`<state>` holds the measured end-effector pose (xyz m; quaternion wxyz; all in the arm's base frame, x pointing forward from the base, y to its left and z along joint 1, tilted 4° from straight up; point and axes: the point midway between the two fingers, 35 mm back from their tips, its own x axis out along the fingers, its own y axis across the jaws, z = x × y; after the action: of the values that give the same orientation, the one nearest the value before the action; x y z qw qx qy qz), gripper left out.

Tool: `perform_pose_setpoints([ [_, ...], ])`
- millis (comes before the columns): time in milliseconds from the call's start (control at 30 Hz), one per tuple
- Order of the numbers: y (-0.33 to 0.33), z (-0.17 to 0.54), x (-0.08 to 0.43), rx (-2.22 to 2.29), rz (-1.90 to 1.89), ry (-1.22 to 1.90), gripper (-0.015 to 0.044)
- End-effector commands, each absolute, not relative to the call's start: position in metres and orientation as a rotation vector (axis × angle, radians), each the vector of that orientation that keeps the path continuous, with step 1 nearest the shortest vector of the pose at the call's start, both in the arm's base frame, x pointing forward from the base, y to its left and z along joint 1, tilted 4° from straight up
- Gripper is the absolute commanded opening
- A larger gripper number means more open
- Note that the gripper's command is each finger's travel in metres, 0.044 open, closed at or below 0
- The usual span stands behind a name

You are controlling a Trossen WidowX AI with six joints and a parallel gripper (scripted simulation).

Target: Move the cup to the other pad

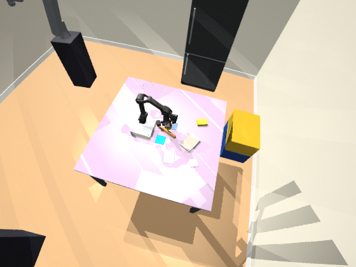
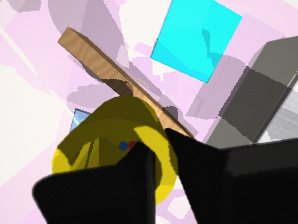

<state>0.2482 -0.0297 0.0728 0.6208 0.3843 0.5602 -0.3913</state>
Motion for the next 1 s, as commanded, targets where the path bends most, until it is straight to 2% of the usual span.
perform_pose_setpoints([
  [0,-0.036,0.074,0.245,0.885,-0.896,1.287,0.0],
  [967,-0.081,0.076,0.223,0.88,-0.9,1.286,0.0],
])
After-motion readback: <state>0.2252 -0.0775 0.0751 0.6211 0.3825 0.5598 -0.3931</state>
